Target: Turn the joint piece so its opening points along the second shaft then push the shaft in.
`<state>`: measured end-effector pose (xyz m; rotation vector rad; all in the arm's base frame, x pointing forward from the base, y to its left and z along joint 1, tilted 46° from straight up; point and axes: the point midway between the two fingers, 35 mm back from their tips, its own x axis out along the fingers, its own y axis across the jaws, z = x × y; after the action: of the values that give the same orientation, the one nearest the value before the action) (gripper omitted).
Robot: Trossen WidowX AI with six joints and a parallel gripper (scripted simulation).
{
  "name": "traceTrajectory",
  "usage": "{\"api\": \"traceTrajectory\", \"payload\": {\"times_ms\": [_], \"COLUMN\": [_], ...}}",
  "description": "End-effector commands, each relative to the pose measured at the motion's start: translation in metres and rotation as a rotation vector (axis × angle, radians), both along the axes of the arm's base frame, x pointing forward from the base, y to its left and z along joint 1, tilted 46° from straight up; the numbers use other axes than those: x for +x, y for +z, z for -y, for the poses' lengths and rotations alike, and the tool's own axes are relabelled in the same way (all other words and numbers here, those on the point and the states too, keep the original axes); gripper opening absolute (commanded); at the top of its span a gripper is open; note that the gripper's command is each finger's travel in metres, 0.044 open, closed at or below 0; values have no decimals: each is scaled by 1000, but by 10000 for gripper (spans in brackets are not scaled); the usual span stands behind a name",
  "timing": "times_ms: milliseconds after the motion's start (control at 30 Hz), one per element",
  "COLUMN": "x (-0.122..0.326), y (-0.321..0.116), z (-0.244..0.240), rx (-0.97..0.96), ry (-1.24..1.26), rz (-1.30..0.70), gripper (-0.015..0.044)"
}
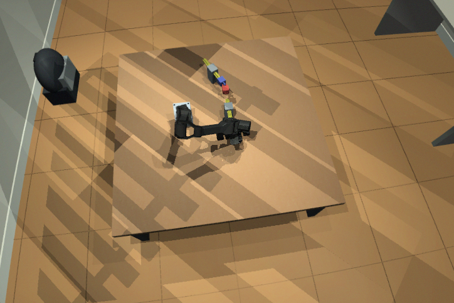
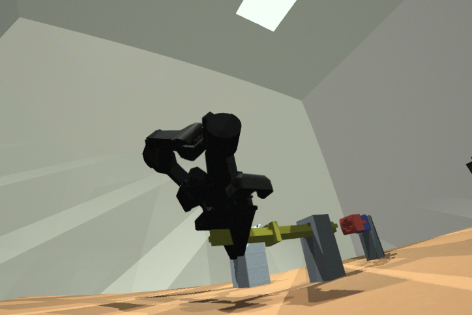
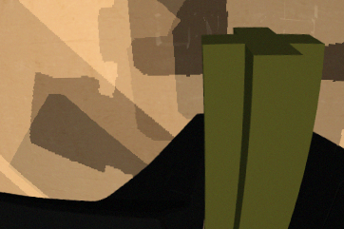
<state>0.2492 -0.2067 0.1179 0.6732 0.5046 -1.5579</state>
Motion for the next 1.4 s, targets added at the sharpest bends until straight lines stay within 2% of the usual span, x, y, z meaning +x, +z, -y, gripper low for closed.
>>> {"api": "traceTrajectory", "payload": {"times_ms": [0, 633, 867, 900, 1367], "x": [0, -1, -1, -1, 1], "y": [-1, 1, 2, 2, -9], "z": [0, 3, 2, 2, -7], "rx": [3, 14, 8, 8, 15], "ry": [3, -68, -51, -51, -65], "rz": [-3, -68, -53, -53, -66], "gripper": [67, 67, 20, 0, 0]}}
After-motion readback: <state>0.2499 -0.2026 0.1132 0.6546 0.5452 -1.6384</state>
